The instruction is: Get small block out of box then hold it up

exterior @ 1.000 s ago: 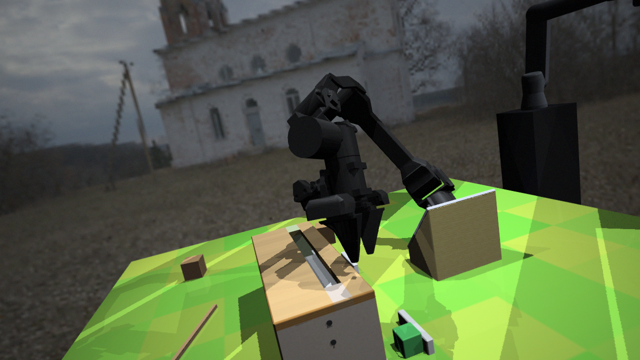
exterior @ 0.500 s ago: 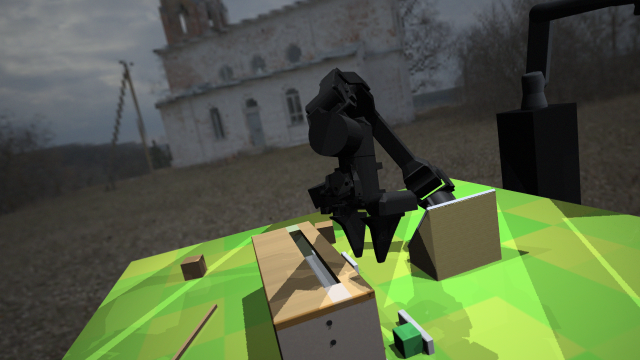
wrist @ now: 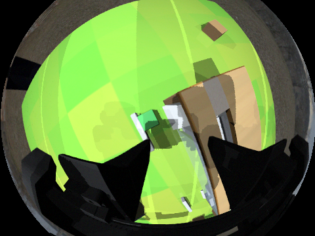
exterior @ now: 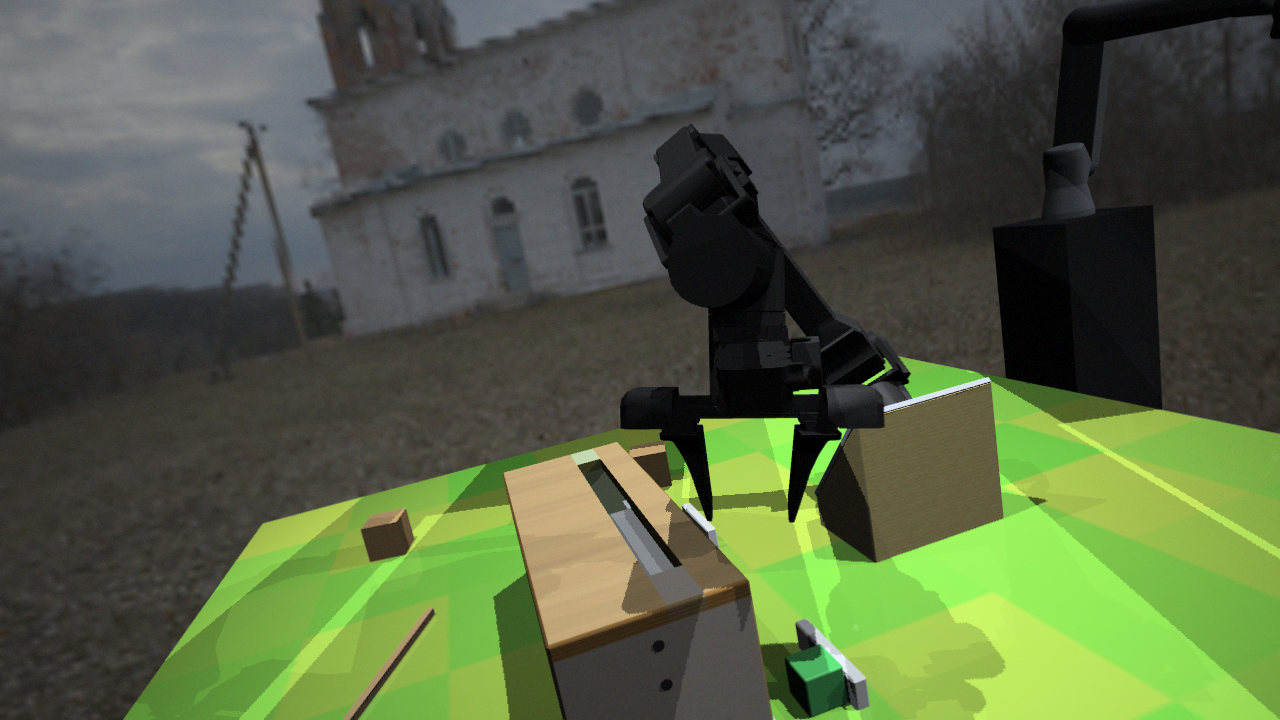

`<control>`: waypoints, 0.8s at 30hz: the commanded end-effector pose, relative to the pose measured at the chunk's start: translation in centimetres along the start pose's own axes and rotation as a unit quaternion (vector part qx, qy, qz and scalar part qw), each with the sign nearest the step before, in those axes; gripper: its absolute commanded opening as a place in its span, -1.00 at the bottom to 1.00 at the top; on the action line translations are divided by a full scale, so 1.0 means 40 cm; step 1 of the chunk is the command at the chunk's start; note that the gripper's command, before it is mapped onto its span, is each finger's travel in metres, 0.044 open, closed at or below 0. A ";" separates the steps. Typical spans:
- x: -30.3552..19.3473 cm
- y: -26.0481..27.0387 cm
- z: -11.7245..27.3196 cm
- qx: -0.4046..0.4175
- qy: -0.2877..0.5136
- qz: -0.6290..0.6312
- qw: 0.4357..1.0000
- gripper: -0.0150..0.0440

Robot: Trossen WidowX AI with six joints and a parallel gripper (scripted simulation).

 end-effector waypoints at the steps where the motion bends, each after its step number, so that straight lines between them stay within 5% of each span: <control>1: 0.039 0.034 0.018 -0.048 0.039 0.447 0.893 0.47; 18: 0.065 0.072 0.027 -0.043 0.111 0.832 0.543 0.47; 24: 0.066 0.072 0.027 -0.042 0.112 0.836 0.535 0.47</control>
Point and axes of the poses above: the point midway between the two fingers, 35 mm back from their tips, its own z axis back along the fingers, its own y axis across the jaws, x = y × z, the point moved 4 cm from there along z, back along the fingers, and after that the axes turned 8 degrees about z, right-handed, at the moved point
